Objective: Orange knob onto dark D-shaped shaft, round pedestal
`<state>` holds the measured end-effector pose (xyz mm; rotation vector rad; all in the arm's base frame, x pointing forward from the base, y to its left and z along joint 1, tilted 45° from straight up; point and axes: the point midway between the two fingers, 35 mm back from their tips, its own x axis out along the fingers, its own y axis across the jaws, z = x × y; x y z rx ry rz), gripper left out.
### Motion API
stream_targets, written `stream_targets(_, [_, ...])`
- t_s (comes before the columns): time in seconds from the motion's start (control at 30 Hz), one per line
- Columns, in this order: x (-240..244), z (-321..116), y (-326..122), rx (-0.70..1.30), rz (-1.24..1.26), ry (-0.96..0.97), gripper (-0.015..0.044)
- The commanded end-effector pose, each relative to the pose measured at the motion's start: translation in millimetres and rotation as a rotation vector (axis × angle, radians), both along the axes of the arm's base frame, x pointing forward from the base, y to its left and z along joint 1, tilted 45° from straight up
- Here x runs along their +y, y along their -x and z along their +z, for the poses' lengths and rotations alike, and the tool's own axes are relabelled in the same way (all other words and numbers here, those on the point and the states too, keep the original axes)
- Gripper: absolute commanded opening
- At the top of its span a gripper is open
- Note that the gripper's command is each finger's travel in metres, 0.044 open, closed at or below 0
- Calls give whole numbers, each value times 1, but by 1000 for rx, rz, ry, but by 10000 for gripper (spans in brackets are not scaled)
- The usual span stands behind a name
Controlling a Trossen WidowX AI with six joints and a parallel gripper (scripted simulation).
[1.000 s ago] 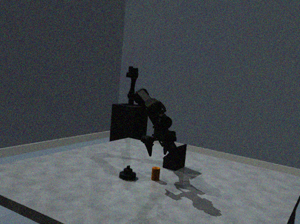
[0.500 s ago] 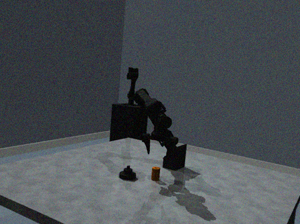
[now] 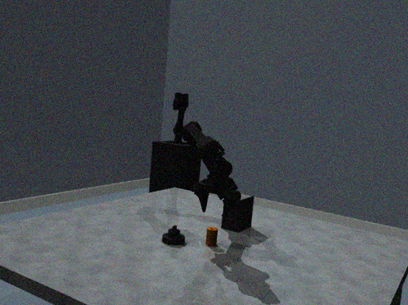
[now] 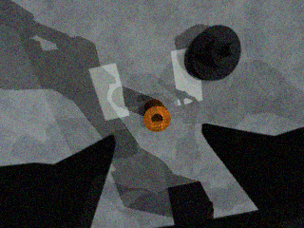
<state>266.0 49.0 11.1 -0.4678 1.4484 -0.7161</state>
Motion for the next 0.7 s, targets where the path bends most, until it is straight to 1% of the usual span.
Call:
stream_targets(0.0, [-18, -15, 4, 12, -6, 13, 440])
stream_targets(0.67, [-40, -38, 4, 11, -6, 12, 440])
